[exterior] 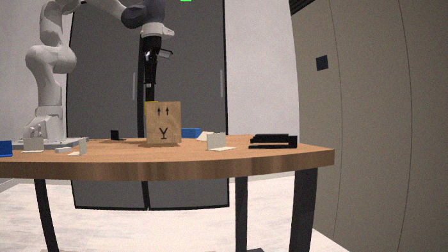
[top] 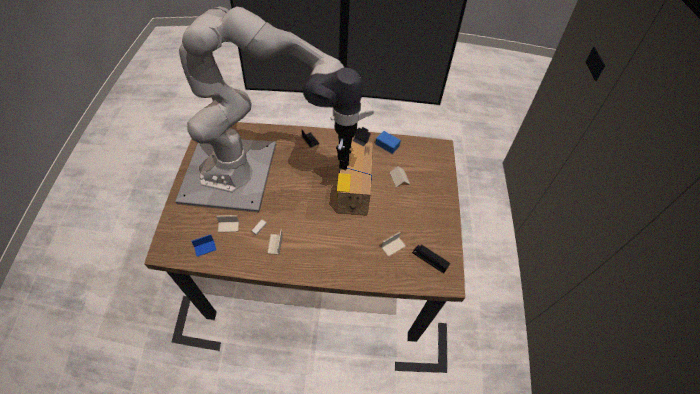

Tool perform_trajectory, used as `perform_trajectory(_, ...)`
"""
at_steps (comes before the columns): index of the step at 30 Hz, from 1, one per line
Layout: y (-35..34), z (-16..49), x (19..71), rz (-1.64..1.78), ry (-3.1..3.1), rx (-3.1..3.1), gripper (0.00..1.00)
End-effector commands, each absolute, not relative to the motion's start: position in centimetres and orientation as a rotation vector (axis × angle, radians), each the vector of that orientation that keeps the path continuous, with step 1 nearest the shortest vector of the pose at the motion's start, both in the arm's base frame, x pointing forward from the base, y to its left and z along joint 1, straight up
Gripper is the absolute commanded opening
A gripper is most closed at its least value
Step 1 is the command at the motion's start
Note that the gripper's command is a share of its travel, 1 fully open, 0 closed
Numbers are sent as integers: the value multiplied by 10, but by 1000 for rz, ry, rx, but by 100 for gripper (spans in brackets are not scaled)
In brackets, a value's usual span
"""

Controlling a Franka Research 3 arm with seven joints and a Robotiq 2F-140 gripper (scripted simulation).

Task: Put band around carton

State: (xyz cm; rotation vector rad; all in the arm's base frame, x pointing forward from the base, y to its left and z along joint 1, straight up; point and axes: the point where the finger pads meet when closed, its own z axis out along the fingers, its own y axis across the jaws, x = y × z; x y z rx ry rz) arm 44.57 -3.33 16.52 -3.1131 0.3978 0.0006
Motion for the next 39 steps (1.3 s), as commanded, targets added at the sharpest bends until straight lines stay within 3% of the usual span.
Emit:
perform_trajectory(1,-34,164,445,1,403,-3114,18)
perform_trajectory(39,-34,159,446,1,403,-3114,18)
